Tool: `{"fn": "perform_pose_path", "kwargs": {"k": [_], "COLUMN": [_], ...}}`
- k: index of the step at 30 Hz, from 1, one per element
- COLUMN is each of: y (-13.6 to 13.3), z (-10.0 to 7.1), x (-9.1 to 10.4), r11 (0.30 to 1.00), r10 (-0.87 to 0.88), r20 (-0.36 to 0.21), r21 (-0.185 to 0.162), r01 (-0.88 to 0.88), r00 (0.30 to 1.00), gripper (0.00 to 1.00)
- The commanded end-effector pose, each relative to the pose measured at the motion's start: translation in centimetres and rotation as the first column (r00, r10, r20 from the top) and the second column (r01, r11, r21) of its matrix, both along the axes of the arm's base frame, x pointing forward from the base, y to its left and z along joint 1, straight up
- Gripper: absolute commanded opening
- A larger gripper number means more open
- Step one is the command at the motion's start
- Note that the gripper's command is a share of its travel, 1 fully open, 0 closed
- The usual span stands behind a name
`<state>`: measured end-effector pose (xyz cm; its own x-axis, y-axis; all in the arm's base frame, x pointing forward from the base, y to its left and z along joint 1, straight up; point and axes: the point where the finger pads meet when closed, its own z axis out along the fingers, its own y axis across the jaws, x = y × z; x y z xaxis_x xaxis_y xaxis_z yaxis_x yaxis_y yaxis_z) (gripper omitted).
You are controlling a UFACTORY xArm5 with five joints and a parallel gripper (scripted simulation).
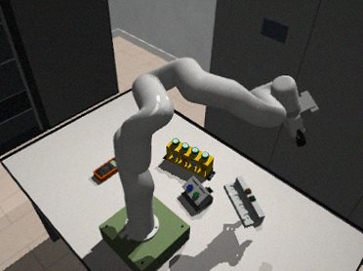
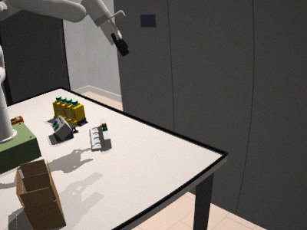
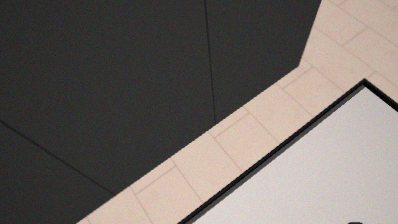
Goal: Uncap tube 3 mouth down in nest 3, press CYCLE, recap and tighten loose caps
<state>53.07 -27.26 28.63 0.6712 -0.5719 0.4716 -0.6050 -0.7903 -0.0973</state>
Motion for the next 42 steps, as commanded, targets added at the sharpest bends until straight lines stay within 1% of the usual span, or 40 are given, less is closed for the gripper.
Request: {"fn": "perform_pose_path", "kwargs": {"k": [1, 17, 18, 42], "y": [-0.03, -0.03, -0.03, -0.03], "z": [0.20, 0.20, 0.20, 0.20], "x": [0.06, 0.06, 0.06, 0.06], "r11": [1.000, 1.000, 1.000, 1.000], "r10": [0.000, 0.000, 0.000, 0.000], "r20": [0.004, 0.004, 0.004, 0.004], "r21": [-0.002, -0.002, -0.002, -0.002], "r01": [0.000, 0.000, 0.000, 0.000], "r00": [1.000, 1.000, 1.000, 1.000], "gripper": [1.00, 1.00, 0.46, 0.46]}}
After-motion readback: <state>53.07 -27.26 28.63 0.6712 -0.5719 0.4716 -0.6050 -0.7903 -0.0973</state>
